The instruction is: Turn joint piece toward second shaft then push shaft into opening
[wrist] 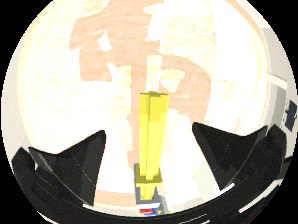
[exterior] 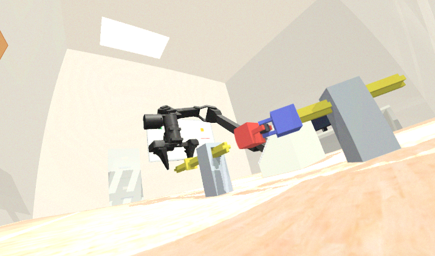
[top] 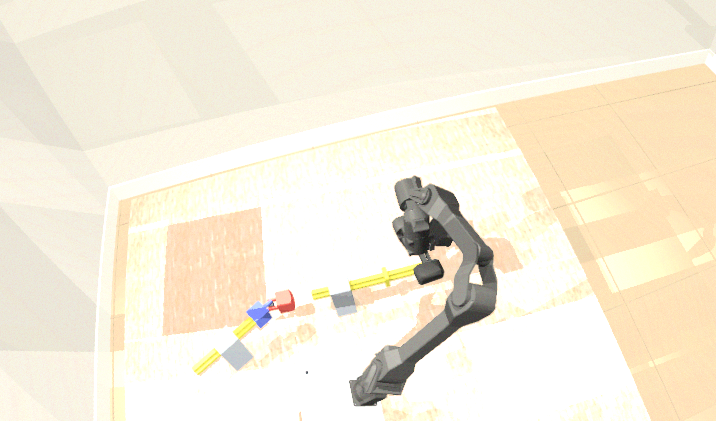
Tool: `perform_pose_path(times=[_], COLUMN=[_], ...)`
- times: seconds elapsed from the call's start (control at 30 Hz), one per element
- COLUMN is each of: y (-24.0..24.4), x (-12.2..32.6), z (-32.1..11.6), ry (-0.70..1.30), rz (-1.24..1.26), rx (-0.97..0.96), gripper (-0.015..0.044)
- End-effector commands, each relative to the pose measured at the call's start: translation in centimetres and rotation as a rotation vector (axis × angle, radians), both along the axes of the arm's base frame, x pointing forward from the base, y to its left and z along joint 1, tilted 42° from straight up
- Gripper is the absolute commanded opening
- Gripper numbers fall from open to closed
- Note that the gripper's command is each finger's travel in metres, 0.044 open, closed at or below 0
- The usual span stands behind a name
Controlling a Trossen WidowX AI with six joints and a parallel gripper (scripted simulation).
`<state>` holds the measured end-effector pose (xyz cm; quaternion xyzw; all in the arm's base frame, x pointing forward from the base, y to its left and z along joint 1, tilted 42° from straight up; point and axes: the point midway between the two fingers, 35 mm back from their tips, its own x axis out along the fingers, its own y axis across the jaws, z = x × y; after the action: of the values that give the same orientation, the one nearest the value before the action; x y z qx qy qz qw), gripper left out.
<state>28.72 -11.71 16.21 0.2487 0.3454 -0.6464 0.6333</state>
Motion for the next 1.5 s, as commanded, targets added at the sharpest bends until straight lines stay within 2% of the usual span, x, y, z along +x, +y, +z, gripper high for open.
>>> perform_pose_path(times=[0.0, 0.83, 1.27, 1.47], y=[-0.4, -2.3, -2.3, -2.3], x=[-0.3, -0.5, -0.5, -0.5], z=[-0.5, -2.7, -2.7, -2.7], ry=[-0.055, -0.058, -0.058, -0.058], rz=[-0.065, -0.070, -0.070, -0.070], rx=[-0.035, -0.038, -0.038, -0.038], gripper=[0.0440, 0.0440, 0.0102, 0.0102])
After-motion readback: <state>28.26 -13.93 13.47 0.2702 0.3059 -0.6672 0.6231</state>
